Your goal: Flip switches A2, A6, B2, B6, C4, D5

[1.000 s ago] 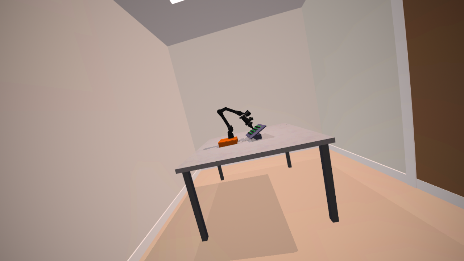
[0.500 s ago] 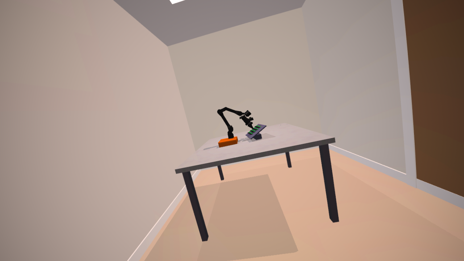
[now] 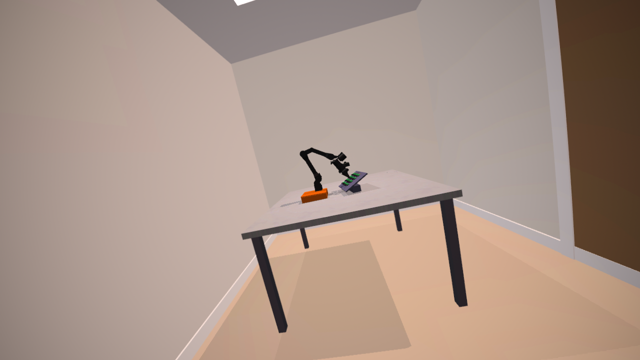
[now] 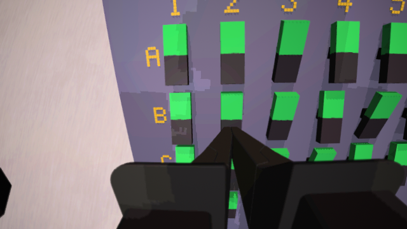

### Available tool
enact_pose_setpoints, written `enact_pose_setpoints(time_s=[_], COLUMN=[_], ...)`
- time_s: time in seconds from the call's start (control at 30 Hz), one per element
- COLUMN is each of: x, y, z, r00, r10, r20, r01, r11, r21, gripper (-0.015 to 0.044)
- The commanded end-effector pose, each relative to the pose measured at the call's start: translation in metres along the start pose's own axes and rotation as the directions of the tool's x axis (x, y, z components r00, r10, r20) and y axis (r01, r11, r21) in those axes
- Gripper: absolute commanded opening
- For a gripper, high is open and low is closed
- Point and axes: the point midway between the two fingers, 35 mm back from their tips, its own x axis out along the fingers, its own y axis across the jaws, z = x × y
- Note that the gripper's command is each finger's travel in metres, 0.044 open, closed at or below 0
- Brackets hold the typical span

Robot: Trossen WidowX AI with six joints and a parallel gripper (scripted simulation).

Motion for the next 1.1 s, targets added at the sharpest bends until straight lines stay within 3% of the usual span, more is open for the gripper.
enact_pose_setpoints(time_s=[0.0,0.23,0.4,0.57,0.97,1.07], x=[0.001,-0.002,-0.060,-0.063,-0.064,-0.065], y=[0.000,0.000,0.000,-0.002,-0.124,-0.132], z=[0.000,0.001,0.003,0.003,0.004,0.002], r00=[1.000,1.000,1.000,1.000,0.999,0.999], r10=[-0.004,0.000,-0.003,-0.004,-0.014,-0.015], r20=[0.002,0.000,-0.025,-0.028,-0.032,-0.028], r01=[0.004,0.000,0.004,0.004,0.014,0.015], r11=[1.000,1.000,1.000,1.000,1.000,1.000], r21=[0.006,0.000,0.006,0.006,-0.001,-0.001], gripper=[0.0000,0.0000,0.0000,0.0000,0.0000,0.0000])
